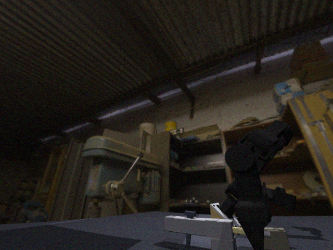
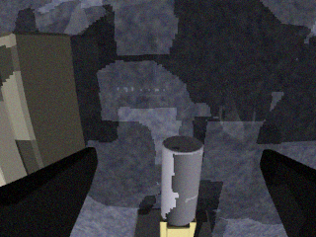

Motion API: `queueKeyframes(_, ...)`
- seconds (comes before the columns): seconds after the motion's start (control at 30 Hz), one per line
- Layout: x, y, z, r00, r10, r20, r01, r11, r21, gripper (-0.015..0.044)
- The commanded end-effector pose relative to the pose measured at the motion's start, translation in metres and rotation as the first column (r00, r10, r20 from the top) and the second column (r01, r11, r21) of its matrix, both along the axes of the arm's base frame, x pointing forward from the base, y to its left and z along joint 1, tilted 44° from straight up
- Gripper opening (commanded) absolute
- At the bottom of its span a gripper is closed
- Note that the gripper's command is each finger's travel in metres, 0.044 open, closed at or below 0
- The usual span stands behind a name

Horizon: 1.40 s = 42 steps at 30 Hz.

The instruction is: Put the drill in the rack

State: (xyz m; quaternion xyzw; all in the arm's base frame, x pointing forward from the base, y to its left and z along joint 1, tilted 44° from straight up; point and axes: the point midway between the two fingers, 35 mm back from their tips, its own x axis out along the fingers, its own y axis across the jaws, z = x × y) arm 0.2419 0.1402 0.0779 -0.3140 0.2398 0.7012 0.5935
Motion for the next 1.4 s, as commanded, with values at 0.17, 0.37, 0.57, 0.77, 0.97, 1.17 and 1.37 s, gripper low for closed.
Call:
queueKeyframes(0.17,0.0,-0.0001,-0.0004,1.0,0.0,0.0,0.0,1.0,0.0,0.0309)
queueKeyframes(0.37,0.0,-0.0001,-0.0004,1.0,0.0,0.0,0.0,1.0,0.0,0.0151)
queueKeyframes(0.57,0.0,-0.0001,-0.0004,1.0,0.0,0.0,0.0,1.0,0.0,0.0013)
queueKeyframes(0.77,0.0,-0.0001,-0.0004,1.0,0.0,0.0,0.0,1.0,0.0,0.0)
queueKeyframes(0.97,-0.0012,-0.0018,0.0008,1.0,0.002,0.0,-0.002,1.0,0.003,0.0)
queueKeyframes(1.17,-0.0017,-0.0026,0.0015,1.0,0.002,0.0,-0.002,1.0,0.002,0.0)
queueKeyframes(1.37,-0.002,-0.0027,0.0021,1.0,0.002,0.0,-0.002,1.0,0.002,0.0)
